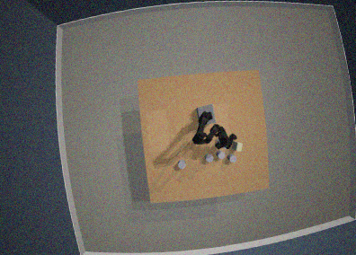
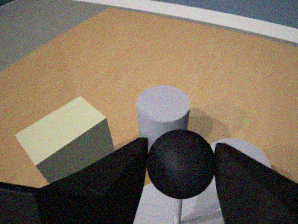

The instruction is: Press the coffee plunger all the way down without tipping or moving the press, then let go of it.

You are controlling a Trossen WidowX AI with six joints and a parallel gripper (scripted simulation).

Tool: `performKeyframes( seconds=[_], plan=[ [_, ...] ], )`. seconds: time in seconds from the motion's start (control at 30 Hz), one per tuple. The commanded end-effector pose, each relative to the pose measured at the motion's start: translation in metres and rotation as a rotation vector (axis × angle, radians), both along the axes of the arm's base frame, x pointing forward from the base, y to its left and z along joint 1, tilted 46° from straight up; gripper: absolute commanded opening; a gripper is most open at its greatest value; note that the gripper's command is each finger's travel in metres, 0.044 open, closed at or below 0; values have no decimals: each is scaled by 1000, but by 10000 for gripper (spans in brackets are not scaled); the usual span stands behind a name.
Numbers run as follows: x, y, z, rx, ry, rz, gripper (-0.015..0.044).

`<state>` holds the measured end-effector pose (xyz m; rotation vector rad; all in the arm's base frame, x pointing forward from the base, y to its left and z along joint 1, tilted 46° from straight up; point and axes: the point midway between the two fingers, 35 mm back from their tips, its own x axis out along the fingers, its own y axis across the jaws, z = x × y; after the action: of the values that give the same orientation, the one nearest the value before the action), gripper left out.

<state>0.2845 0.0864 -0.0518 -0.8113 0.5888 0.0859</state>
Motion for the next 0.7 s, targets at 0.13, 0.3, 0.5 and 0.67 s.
performKeyframes(
  seconds=[0.13,0.3,0.5,0.67],
  plan=[
    [-2,-19,-18,-46,48,-26,114],
    [2,-18,-19,-46,47,-26,114],
    [4,-17,-19,-46,47,-26,114],
    [6,-16,-20,-46,47,-26,114]
  ],
)
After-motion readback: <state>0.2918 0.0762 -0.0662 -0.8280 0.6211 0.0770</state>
